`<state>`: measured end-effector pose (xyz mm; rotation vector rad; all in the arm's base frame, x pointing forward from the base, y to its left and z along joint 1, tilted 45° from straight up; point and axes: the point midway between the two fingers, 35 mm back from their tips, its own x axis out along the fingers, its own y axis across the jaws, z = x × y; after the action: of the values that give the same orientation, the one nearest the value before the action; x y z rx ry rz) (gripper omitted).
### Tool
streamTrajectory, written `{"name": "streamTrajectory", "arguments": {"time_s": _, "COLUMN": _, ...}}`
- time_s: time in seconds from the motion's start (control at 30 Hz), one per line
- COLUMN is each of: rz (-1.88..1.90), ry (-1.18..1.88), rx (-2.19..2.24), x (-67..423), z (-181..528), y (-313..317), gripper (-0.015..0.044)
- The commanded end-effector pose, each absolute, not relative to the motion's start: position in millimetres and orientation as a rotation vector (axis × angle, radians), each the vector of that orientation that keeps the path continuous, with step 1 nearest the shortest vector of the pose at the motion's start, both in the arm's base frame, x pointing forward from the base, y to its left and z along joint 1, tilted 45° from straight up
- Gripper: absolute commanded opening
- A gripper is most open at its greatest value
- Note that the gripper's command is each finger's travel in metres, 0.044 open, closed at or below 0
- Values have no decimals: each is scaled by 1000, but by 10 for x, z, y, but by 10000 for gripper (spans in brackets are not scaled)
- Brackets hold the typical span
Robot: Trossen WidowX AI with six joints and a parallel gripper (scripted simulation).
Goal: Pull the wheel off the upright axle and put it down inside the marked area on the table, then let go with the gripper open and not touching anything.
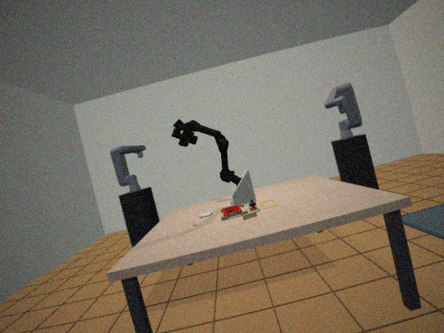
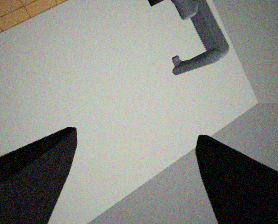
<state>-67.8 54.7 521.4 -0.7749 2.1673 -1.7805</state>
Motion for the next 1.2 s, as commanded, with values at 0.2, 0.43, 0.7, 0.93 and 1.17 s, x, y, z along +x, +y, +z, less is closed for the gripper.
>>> {"name": "streamTrajectory", "arguments": {"time_s": 0.2, "rz": -1611, "ry": 1825, "rx": -802, "x": -921, "z": 5139, "y": -578, "gripper": 300}}
{"name": "streamTrajectory", "arguments": {"time_s": 0.43, "rz": -1459, "ry": 1613, "rx": -770, "x": -718, "z": 4947, "y": -1420, "gripper": 300}}
{"name": "streamTrajectory", "arguments": {"time_s": 0.7, "rz": -1265, "ry": 1440, "rx": -700, "x": -108, "z": 4586, "y": -2222, "gripper": 300}}
{"name": "streamTrajectory", "arguments": {"time_s": 0.93, "rz": -1087, "ry": 1359, "rx": -651, "x": 632, "z": 4179, "y": -2614, "gripper": 300}}
{"name": "streamTrajectory", "arguments": {"time_s": 1.17, "rz": -930, "ry": 1323, "rx": -616, "x": 1396, "z": 3747, "y": -2717, "gripper": 300}}
